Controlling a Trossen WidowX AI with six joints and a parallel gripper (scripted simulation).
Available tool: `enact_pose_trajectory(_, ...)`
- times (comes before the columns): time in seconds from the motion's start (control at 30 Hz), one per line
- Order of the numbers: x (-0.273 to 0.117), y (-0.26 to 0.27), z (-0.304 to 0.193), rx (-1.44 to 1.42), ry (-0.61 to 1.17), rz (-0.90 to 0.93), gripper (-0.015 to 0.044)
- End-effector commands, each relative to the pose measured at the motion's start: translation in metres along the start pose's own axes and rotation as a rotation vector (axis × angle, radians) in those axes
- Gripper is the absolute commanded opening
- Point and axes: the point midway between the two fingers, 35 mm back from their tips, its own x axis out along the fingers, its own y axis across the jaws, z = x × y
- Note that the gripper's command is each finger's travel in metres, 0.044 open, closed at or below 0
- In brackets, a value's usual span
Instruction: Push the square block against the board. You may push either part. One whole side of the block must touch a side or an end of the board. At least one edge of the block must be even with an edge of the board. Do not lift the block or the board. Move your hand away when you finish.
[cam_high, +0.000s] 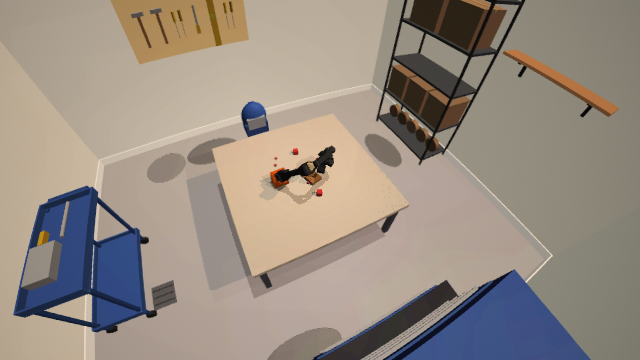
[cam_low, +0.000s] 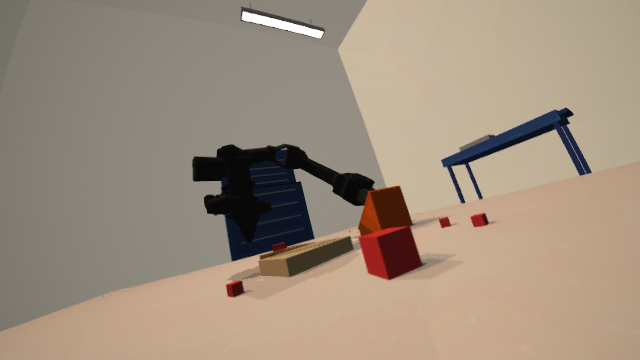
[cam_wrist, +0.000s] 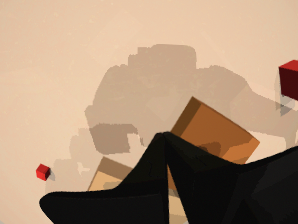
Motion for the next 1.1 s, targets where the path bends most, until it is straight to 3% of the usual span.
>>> enact_pose_trajectory(0.0,0.001,-0.025,0.003,0.146,-0.006,-0.004,0.0)
enact_pose_trajectory(0.47,0.003,-0.096,-0.002,0.595,-0.016,-0.019,0.0)
enact_pose_trajectory(0.7,0.004,-0.099,-0.002,0.615,-0.016,-0.021,0.0)
enact_pose_trajectory(0.9,0.056,-0.101,-0.001,0.616,-0.018,-0.02,0.0)
enact_pose_trajectory(1.07,0.058,-0.101,-0.001,0.616,-0.019,-0.021,0.0)
